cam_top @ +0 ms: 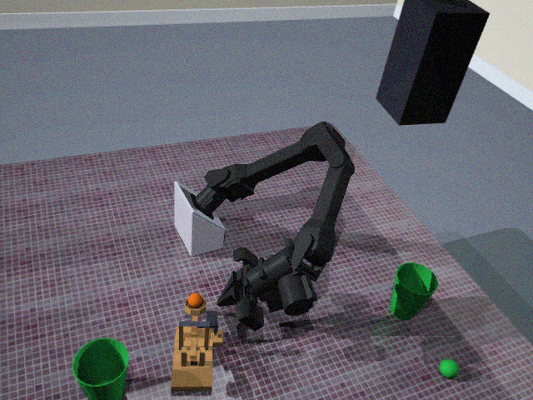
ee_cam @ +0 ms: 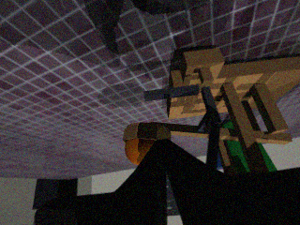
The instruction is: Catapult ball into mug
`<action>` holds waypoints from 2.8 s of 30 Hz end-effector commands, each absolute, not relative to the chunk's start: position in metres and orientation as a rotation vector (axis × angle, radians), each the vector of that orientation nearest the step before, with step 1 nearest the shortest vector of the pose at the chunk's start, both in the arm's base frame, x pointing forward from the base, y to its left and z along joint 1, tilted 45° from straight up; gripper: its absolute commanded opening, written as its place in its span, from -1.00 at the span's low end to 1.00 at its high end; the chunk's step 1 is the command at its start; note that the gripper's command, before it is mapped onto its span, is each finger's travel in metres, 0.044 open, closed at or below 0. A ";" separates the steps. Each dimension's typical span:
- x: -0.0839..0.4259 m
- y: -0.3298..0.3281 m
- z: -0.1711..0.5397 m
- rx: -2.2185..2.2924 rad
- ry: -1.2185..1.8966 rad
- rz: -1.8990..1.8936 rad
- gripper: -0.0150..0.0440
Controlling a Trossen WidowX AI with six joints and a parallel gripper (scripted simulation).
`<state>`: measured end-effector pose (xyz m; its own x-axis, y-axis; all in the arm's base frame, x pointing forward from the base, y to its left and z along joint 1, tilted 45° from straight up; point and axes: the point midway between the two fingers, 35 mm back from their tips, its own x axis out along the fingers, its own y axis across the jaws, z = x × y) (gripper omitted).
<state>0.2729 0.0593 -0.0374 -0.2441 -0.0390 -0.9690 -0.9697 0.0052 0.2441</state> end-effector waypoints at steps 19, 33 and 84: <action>0.259 0.083 -0.066 -1.095 1.433 1.381 -0.49; 0.257 0.098 -0.074 -1.095 1.431 1.382 -0.49; 0.489 -0.020 -0.001 -0.042 1.295 0.544 1.00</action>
<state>0.4757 -0.0091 0.0023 0.1279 0.3397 -0.9318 -0.4714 0.8475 0.2442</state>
